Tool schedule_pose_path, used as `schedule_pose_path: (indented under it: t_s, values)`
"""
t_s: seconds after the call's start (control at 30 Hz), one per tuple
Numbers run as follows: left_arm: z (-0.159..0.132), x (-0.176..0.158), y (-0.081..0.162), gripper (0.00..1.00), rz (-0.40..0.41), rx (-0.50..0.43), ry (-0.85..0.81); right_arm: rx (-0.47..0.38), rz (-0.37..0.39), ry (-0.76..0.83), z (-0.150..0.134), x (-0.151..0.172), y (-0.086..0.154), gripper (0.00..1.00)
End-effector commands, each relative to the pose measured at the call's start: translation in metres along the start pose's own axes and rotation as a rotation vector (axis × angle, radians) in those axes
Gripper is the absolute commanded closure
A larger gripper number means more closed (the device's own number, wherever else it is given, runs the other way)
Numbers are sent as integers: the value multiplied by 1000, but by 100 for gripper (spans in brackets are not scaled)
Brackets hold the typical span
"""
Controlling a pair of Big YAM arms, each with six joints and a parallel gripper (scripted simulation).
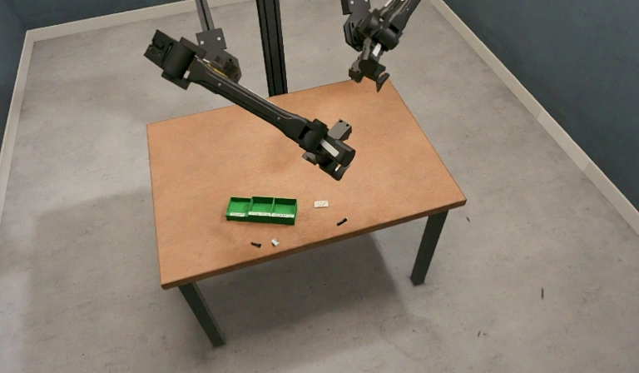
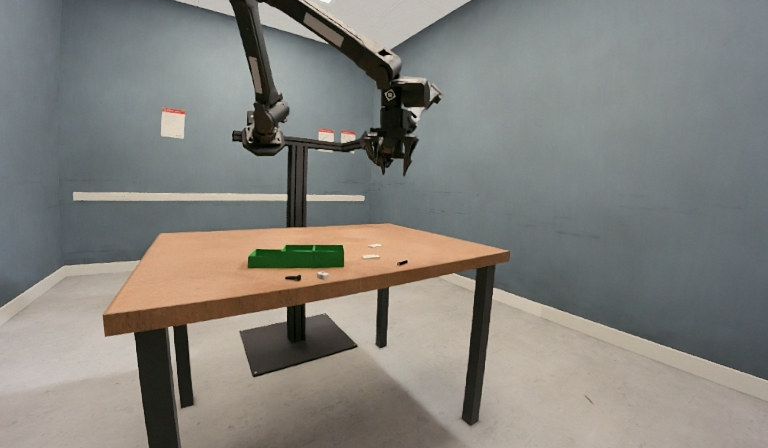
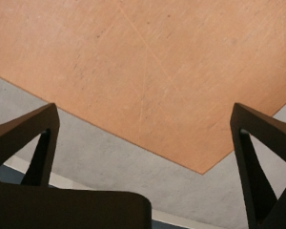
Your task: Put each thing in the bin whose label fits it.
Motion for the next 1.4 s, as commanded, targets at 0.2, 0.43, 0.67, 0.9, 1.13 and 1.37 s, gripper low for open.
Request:
schedule_pose_path:
  t_s: [0.2,0.43,0.67,0.9,1.13,1.37]
  values:
    - [11,13,16,0,15,-27,47,-3,-8,-2,0,-2,3,0]
    - [11,13,17,0,15,-27,47,-3,-8,-2,0,-2,3,0]
    - [12,13,17,0,14,-27,48,-3,-8,-2,0,-2,3,0]
    - [13,12,18,0,-3,-38,55,-3,-8,-2,0,-2,3,0]
    - [19,7,22,0,-51,-68,78,-3,-8,-2,0,-2,3,0]
    - [25,2,28,0,-108,-102,102,-3,-8,-2,0,-2,3,0]
Point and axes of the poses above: on each arm, the point where the finger pads meet when closed, its own y axis back along the fingers, its own x axis across the jaws, z = x × y, the point moved 1 cm from there along y, back along the fingers, and after that the axes turned 7 degrees about -y, right-handed, at the moved point
